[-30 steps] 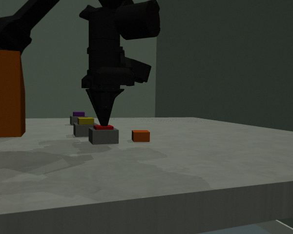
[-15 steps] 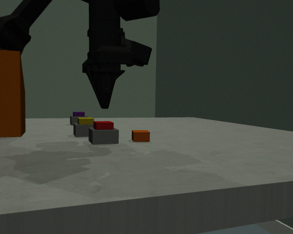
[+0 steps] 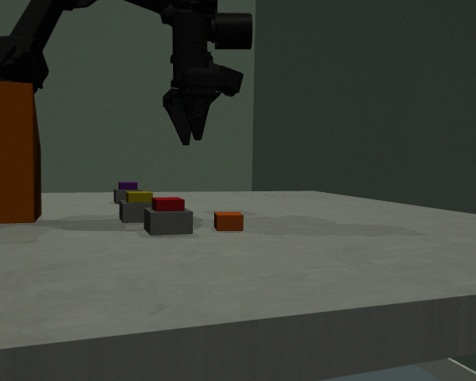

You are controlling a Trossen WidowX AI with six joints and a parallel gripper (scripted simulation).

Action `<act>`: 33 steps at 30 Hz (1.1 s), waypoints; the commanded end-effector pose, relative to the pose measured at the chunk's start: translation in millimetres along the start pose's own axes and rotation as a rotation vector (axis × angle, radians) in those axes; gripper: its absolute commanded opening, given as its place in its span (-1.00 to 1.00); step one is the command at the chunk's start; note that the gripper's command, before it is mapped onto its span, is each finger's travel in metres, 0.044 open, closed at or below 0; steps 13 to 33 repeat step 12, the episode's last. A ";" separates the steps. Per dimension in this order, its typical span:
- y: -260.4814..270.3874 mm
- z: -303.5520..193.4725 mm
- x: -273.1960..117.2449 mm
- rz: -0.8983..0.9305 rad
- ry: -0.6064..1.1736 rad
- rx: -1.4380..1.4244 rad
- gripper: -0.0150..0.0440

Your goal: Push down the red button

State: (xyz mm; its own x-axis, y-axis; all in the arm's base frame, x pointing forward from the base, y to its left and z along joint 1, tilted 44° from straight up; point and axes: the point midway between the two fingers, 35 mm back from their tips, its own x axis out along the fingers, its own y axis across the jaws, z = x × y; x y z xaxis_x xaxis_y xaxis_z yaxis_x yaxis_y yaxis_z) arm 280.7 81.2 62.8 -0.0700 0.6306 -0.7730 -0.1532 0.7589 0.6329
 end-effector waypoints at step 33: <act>140.2 -50.0 -25.8 0.079 0.012 -0.006 0.86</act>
